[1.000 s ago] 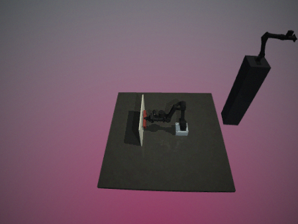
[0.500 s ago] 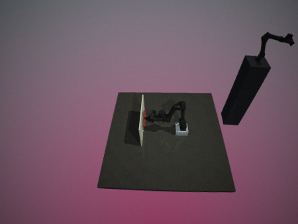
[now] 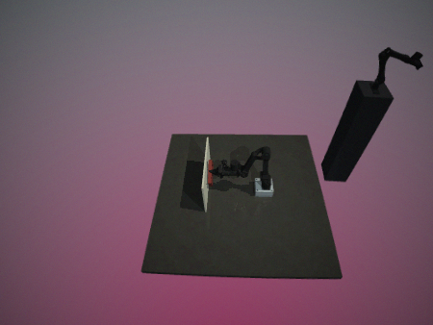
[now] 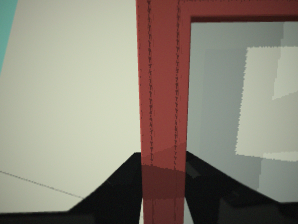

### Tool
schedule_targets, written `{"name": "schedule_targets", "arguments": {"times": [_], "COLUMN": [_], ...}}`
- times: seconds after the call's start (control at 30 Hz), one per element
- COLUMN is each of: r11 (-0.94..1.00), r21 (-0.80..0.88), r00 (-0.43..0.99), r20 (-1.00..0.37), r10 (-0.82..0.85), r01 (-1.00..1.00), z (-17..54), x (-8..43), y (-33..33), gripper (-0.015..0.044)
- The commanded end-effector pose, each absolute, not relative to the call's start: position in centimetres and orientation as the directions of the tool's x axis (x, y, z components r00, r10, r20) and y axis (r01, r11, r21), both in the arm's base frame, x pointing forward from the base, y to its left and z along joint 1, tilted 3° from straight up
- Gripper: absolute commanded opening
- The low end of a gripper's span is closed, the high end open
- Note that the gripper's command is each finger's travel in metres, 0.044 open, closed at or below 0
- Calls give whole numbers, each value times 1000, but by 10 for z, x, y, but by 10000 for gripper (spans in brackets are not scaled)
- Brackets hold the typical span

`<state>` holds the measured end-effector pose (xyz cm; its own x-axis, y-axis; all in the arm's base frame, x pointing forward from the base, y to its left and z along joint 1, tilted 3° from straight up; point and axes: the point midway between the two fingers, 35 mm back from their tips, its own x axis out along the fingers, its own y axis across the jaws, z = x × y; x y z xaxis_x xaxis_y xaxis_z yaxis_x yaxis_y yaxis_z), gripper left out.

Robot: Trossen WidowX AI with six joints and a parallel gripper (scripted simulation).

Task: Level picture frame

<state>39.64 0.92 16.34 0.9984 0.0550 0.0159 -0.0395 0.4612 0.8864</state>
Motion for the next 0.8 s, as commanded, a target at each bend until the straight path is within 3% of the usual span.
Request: {"name": "schedule_targets", "arguments": {"times": [0.0,0.77], "r11": [458,458], "r21": [887,887], "r00": [998,998], "r20": [30,30], "r10": [59,59], "r01": [-54,-54], "z": [169,169], "x": [397,397], "y": [10,4], "gripper": [0,0]}}
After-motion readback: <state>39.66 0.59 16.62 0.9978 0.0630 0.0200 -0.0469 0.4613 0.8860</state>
